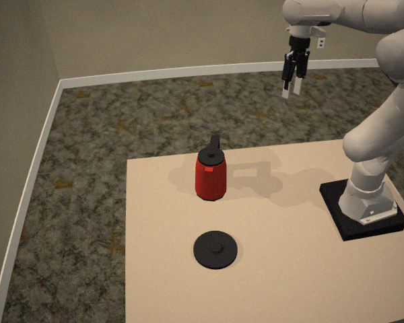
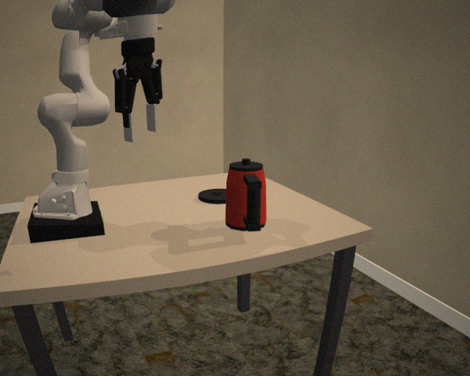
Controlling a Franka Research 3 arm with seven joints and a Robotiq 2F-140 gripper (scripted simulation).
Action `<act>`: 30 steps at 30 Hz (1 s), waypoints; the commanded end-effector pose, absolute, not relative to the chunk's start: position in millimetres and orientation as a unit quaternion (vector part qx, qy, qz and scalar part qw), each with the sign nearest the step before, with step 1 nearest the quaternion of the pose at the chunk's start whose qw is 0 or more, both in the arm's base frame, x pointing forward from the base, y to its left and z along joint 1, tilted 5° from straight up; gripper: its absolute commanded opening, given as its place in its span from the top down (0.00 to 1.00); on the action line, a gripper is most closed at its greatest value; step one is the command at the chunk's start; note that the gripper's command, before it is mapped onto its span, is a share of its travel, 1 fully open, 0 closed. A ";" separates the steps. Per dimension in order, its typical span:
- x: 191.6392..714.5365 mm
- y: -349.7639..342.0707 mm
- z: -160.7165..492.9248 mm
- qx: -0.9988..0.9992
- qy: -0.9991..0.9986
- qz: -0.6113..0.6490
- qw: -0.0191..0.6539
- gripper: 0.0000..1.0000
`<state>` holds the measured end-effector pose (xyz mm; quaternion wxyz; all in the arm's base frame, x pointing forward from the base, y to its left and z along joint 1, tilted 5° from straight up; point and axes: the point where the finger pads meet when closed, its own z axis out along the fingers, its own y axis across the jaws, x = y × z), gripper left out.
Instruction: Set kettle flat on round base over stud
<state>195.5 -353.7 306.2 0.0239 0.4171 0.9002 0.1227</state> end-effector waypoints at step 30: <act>419.2 -296.3 306.8 -0.163 0.985 0.041 0.024 0.53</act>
